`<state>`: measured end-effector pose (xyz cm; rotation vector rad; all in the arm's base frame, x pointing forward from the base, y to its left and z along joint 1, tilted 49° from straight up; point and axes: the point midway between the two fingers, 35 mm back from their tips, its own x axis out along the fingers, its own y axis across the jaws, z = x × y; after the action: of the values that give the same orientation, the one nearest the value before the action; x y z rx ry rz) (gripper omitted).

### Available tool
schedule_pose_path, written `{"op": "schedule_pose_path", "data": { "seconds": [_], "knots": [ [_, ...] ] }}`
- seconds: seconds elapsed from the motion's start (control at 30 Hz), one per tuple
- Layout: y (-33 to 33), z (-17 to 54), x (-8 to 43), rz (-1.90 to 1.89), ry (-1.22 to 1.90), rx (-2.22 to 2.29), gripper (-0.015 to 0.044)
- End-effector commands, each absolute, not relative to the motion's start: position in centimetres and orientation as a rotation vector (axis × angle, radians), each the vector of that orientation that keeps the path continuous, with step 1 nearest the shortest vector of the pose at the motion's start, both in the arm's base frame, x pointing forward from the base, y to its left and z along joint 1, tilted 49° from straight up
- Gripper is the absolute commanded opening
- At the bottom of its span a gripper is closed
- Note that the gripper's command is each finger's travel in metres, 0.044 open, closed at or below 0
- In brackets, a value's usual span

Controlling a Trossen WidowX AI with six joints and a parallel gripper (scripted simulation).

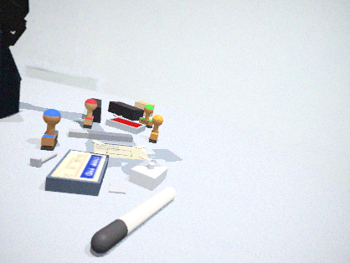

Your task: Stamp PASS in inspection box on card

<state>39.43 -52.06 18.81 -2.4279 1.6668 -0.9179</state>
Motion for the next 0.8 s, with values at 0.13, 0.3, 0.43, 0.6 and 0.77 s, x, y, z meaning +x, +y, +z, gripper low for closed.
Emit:
{"op": "schedule_pose_path", "data": {
  "seconds": [0.13,0.3,0.43,0.6,0.77],
  "knots": [
    [-49.7,17.5,44.4,-0.773,1.364,-2.411,0.0269],
    [-44.9,15.0,50.6,-0.529,1.010,-2.271,0.0224],
    [-40.2,13.0,53.7,-0.341,0.839,-2.101,0.0224],
    [-33.7,10.4,56.6,-0.101,0.674,-1.835,0.0224],
    [-25.9,7.7,57.6,0.148,0.593,-1.497,0.0224]
  ]
}}
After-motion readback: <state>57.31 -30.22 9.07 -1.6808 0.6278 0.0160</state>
